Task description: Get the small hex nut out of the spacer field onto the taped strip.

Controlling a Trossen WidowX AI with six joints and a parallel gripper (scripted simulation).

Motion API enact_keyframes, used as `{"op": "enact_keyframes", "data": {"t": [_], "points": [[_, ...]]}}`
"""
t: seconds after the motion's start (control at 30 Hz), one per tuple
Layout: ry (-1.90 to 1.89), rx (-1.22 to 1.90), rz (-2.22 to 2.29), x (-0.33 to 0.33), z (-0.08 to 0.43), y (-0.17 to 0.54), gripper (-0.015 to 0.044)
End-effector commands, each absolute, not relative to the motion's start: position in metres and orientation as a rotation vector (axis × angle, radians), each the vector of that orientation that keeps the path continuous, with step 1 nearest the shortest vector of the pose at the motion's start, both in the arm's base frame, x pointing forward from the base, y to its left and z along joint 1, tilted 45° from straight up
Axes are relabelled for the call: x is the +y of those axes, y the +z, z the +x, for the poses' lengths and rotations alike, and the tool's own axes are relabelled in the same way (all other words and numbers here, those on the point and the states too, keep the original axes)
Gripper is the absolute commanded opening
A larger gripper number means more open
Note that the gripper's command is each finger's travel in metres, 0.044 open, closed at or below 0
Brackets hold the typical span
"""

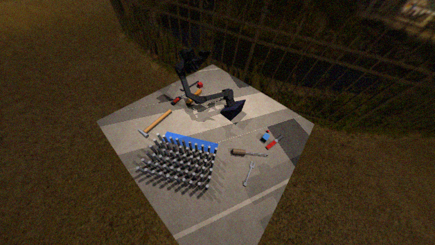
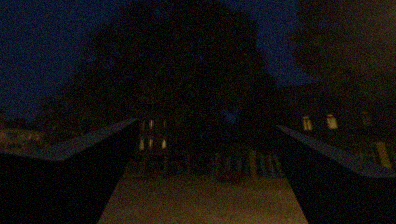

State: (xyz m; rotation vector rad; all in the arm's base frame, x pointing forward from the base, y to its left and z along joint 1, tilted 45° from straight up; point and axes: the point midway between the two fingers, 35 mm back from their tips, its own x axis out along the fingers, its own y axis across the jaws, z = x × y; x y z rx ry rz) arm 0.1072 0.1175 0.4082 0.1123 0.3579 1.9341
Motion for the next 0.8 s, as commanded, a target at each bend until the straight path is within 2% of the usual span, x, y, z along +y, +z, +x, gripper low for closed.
{"op": "enact_keyframes", "data": {"t": [0.0, 0.03, 0.37, 0.57, 0.77], "points": [[1.93, 0.356, 0.11, 0.117, 0.106, 0.409, 0.0426], [1.919, 0.351, 0.104, 0.114, 0.103, 0.41, 0.044], [1.704, 0.307, 0.047, 0.111, 0.035, 0.426, 0.044], [1.52, 0.254, -0.018, 0.146, 0.006, 0.426, 0.044], [1.335, 0.223, -0.084, 0.197, 0.004, 0.414, 0.044]]}}
